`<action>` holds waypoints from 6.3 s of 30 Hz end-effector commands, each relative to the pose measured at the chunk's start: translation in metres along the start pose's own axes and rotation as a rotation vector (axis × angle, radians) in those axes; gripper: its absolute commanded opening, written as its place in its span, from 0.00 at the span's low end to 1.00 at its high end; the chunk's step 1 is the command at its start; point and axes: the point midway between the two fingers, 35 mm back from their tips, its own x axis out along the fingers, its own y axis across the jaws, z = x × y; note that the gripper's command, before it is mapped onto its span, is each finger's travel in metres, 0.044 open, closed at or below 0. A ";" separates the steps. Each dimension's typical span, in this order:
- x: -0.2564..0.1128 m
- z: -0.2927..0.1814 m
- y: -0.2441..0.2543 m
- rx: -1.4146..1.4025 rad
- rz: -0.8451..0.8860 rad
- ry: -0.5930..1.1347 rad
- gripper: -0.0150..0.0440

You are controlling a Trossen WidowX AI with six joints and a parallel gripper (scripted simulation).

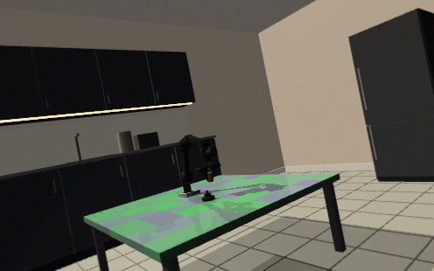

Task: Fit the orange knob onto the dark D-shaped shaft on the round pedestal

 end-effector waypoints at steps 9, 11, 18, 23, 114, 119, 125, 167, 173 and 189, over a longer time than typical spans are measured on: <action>0.010 0.014 -0.038 -0.005 -0.007 -0.009 0.25; 0.012 0.015 -0.044 -0.005 -0.007 -0.009 0.25; 0.018 0.019 -0.061 -0.007 -0.008 -0.009 0.25; 0.023 0.019 -0.061 -0.007 -0.008 -0.009 0.25; 0.045 0.017 -0.061 -0.212 -0.009 -0.008 0.25; 0.041 0.015 -0.060 -0.212 -0.009 -0.008 0.25; 0.039 0.014 -0.060 -0.298 -0.009 -0.007 0.25; 0.042 0.021 -0.062 -0.421 -0.010 -0.007 0.25; 0.040 0.017 -0.061 -0.421 -0.010 -0.007 0.25; 0.044 0.021 -0.062 -0.421 -0.010 -0.007 0.25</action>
